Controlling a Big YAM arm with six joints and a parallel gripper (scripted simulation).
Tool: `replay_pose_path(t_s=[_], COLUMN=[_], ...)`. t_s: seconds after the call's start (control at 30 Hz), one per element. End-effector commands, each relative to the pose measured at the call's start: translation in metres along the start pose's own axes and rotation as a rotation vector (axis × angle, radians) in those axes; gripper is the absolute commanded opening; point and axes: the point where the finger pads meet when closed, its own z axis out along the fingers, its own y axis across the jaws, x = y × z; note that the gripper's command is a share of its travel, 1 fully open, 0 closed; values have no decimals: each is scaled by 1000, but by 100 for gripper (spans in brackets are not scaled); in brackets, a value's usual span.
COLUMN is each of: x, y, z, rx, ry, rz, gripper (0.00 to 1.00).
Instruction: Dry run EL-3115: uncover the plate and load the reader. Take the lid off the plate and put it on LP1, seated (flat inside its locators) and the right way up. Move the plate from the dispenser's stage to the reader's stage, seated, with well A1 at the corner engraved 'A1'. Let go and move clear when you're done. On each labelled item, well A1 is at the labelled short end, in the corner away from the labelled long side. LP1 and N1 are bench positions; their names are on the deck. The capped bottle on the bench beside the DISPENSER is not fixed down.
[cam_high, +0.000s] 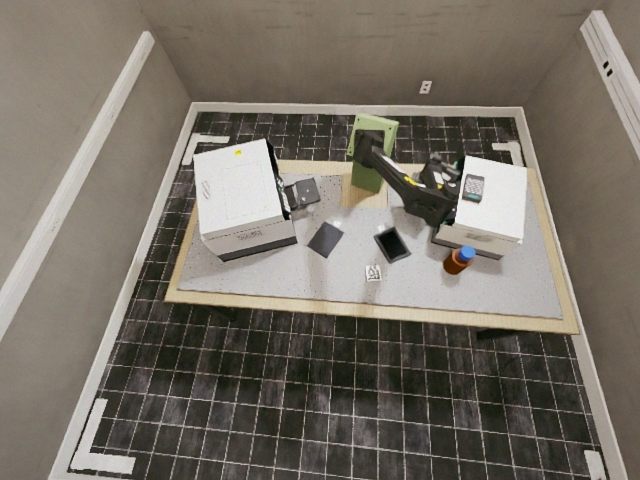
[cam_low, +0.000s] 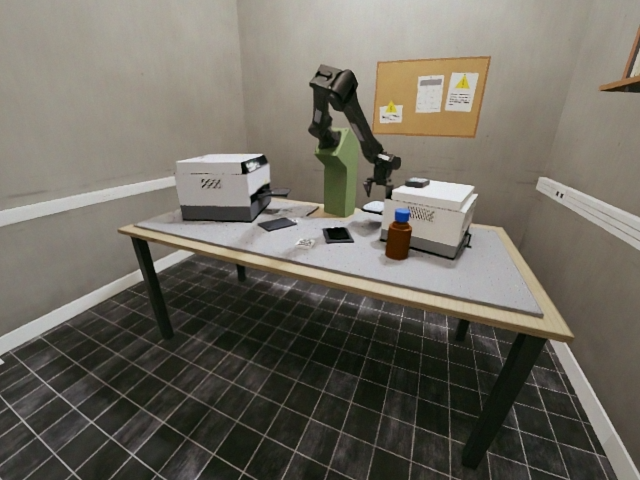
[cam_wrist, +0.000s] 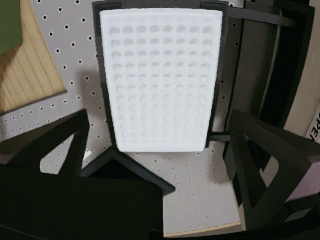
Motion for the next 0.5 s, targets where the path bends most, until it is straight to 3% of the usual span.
replay_pose_path(t_s=[0.0,0.47], x=[0,8], y=[-6,3], z=[8,4], rx=[2,-3], ry=[0,-2], rz=[11,13], gripper=[100,100])
